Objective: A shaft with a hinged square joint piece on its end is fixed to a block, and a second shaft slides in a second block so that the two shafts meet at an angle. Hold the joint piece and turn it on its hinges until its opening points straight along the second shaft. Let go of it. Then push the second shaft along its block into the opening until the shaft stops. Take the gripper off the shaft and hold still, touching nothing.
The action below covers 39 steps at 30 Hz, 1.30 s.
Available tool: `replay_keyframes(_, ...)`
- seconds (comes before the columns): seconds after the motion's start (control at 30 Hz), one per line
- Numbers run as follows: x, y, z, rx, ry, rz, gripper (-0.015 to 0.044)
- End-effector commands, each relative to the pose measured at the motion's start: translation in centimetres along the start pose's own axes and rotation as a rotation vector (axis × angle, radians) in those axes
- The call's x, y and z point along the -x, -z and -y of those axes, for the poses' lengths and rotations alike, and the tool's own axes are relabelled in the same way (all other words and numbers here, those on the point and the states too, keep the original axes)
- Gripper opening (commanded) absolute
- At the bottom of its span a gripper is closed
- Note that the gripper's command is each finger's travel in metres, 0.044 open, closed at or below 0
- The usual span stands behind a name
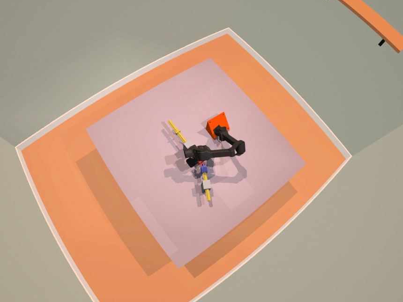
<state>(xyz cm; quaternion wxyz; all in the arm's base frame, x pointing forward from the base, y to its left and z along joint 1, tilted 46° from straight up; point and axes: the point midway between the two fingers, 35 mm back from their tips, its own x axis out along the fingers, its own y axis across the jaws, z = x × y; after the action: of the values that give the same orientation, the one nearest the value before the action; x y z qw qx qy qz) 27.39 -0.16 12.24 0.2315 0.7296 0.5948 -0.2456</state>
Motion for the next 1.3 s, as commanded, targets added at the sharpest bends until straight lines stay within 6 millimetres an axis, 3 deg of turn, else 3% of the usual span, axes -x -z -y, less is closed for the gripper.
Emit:
replay_keyframes(0.0, 0.00, 0.00, 0.00, -0.001, 0.000, 0.000, 0.0000)
replay_keyframes(0.1, 0.00, 0.00, 0.00, -0.001, 0.000, 0.000, 0.0000)
replay_keyframes(0.27, 0.00, 0.00, 0.00, -0.001, 0.000, 0.000, 0.0131)
replay_keyframes(0.37, 0.00, 0.00, 0.00, -0.001, 0.000, 0.000, 0.0147)
replay_keyframes(0.73, 0.00, 0.00, 0.00, -0.001, 0.000, 0.000, 0.0436)
replay_keyframes(1.17, 0.00, 0.00, 0.00, -0.001, 0.000, 0.000, 0.0440)
replay_keyframes(1.27, 0.83, 0.13, -0.05, -0.001, 0.002, 0.047, 0.0440)
